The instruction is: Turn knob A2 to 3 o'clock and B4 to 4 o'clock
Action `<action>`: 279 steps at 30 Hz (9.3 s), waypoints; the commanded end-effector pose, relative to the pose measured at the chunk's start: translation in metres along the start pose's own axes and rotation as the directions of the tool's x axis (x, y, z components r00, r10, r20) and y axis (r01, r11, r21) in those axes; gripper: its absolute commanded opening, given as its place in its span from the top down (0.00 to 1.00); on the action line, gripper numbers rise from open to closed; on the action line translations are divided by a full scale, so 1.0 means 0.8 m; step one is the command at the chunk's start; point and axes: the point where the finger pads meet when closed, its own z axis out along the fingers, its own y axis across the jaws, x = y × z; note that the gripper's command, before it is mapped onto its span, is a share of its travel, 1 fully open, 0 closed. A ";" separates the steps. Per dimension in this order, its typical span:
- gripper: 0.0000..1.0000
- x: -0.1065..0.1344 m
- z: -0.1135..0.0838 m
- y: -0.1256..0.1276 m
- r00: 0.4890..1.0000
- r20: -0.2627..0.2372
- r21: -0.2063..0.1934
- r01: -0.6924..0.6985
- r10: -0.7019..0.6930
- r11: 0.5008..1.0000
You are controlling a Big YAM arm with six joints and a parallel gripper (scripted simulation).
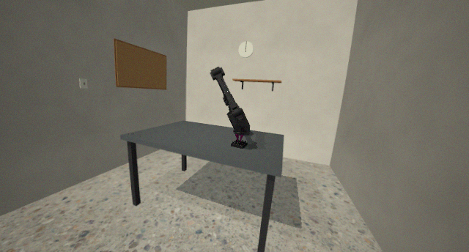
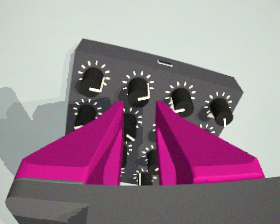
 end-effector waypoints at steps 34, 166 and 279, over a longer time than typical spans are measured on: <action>0.82 -0.031 -0.007 0.004 0.999 0.045 -0.016 -0.014 0.014 1.000; 0.82 -0.027 -0.013 0.019 0.999 0.054 -0.020 -0.009 0.010 1.000; 0.92 -0.034 0.001 0.006 0.998 0.058 -0.019 -0.014 0.015 1.000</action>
